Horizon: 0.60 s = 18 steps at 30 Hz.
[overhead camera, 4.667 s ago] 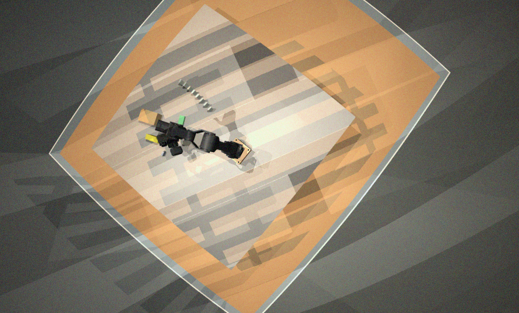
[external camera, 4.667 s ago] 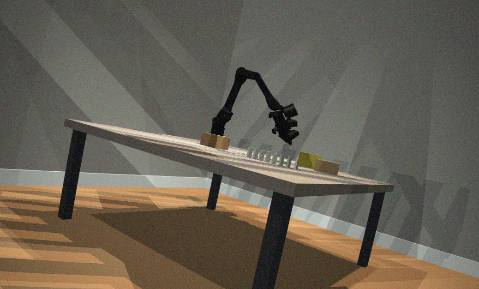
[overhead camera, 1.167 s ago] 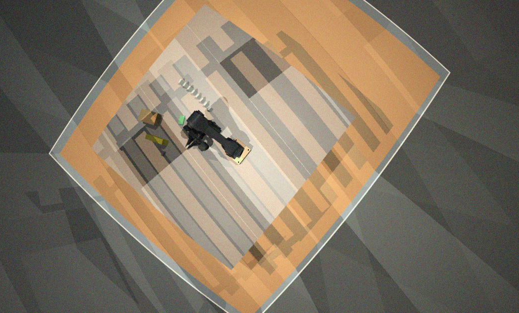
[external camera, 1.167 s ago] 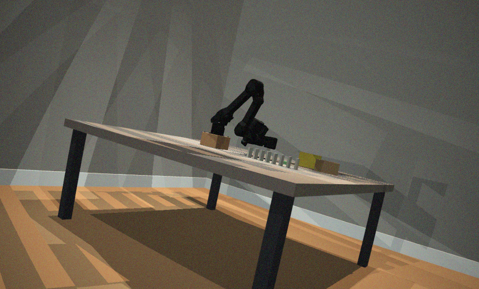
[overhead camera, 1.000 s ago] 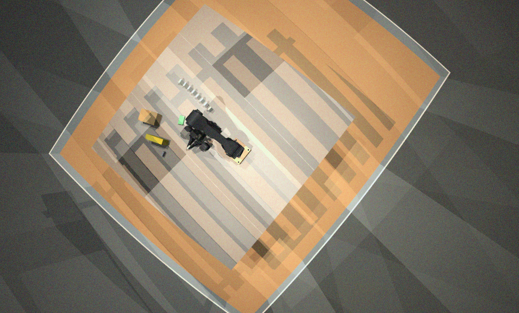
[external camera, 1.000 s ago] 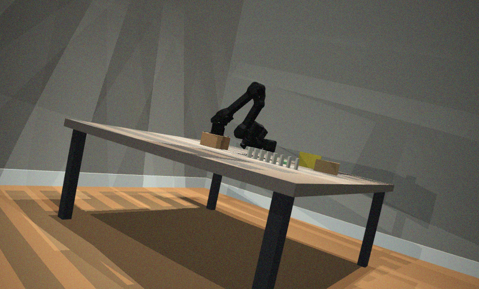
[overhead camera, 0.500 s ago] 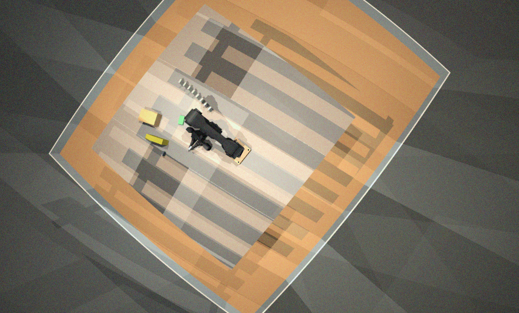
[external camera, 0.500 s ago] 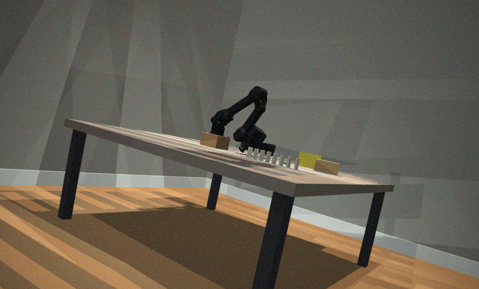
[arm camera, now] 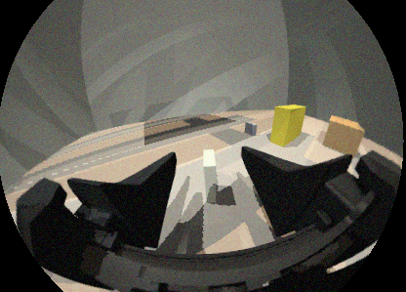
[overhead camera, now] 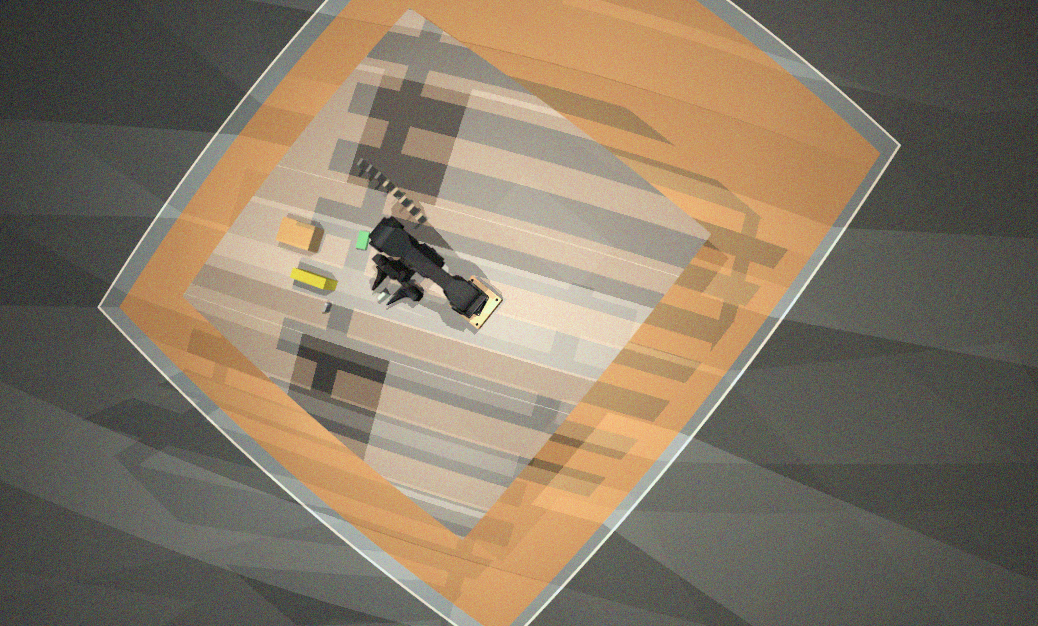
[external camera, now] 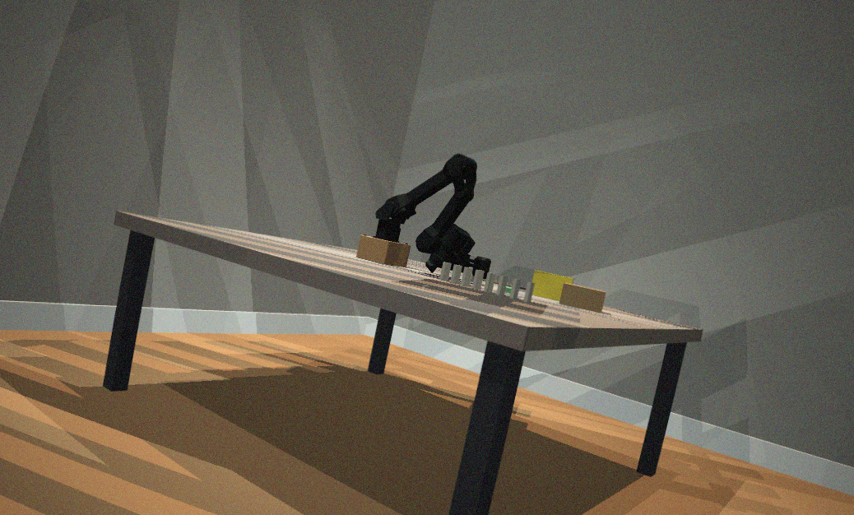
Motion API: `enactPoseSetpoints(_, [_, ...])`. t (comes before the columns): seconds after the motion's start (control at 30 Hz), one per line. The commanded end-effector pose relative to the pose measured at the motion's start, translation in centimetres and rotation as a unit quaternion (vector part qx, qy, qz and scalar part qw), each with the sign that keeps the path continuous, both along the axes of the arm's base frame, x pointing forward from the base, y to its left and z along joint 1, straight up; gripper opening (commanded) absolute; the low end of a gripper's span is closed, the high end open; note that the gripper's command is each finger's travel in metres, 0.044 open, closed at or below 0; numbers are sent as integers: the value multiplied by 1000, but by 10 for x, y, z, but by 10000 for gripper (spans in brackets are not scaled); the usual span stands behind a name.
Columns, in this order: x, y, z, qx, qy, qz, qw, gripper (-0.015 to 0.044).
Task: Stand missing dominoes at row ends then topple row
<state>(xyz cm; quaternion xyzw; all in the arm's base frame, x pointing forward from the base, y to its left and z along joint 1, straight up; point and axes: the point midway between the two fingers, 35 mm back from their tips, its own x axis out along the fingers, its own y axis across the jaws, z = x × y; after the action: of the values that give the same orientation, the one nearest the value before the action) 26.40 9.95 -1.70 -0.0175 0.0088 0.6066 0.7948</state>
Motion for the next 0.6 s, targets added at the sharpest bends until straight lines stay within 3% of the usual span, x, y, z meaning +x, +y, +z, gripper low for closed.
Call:
enactPoseSetpoints(0.0, [0,0,0,-1,-2,-1,1000,422])
enactPoseSetpoints(0.27, [0,0,45,0,-1,0,1000,440])
enactPoseSetpoints(0.43, [2,1,49,-1,8,-3,1000,440])
enactPoseSetpoints(0.57, [40,13,36,-18,165,-55,985,440])
